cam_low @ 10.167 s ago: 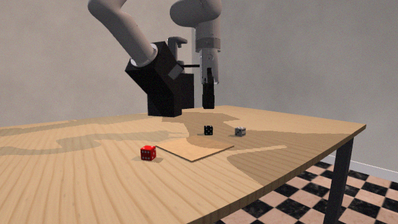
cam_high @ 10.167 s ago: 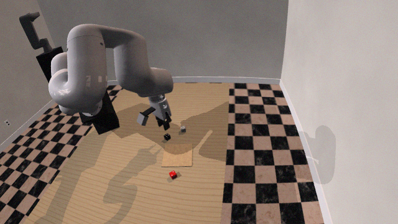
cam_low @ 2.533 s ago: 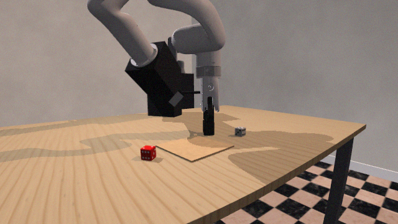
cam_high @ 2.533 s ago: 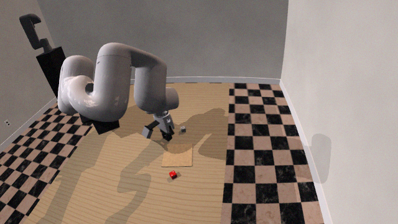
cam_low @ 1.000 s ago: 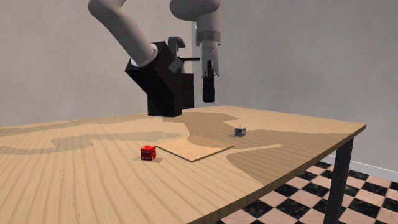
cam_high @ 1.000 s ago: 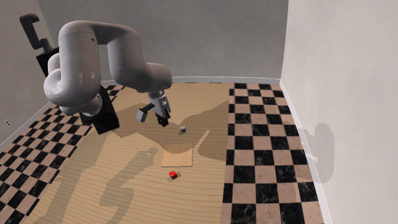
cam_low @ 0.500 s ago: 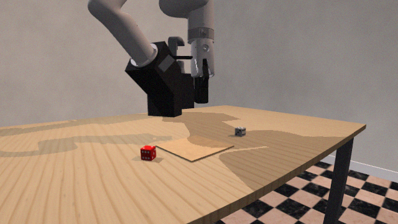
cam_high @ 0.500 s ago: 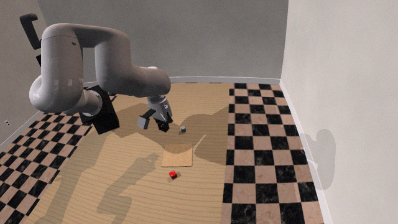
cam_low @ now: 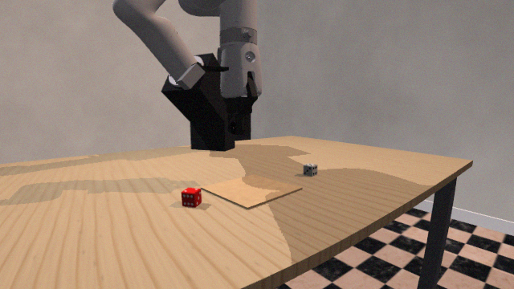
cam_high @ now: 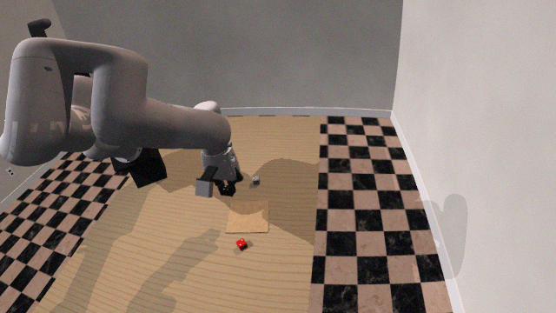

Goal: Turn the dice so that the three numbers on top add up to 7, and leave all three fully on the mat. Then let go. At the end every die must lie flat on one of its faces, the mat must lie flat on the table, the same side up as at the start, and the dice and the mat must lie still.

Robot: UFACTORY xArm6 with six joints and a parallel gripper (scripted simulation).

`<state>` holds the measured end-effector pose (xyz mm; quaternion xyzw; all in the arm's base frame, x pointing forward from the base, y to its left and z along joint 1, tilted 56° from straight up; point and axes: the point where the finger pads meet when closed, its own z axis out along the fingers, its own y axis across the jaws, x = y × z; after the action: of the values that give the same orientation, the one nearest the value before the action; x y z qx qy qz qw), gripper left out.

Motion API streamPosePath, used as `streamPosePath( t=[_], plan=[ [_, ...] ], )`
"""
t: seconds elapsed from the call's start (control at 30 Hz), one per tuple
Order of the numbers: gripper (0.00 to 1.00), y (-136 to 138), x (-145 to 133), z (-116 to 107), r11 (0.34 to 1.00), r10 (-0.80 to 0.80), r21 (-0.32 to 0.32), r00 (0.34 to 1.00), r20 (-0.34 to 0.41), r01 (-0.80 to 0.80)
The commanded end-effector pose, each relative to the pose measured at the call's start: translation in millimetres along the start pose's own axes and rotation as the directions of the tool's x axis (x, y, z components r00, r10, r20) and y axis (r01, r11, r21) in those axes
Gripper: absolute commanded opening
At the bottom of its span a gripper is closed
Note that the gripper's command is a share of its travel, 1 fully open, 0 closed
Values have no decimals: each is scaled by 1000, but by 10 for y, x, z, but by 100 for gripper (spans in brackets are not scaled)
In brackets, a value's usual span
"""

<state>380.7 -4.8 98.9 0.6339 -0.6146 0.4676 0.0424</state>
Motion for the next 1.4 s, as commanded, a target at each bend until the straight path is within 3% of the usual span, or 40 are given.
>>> streamPosePath(
  t=[0.0,0.47,1.17,1.37],
  plan=[
    [21,-4,3,-6,1000,-6,-3,1000,4,6],
    [21,-5,4,67,1000,-6,-5,1000,5,6],
    [21,-15,16,831,1000,-6,-5,1000,5,6],
    [21,-16,18,937,1000,-6,-5,1000,5,6]
  ],
)
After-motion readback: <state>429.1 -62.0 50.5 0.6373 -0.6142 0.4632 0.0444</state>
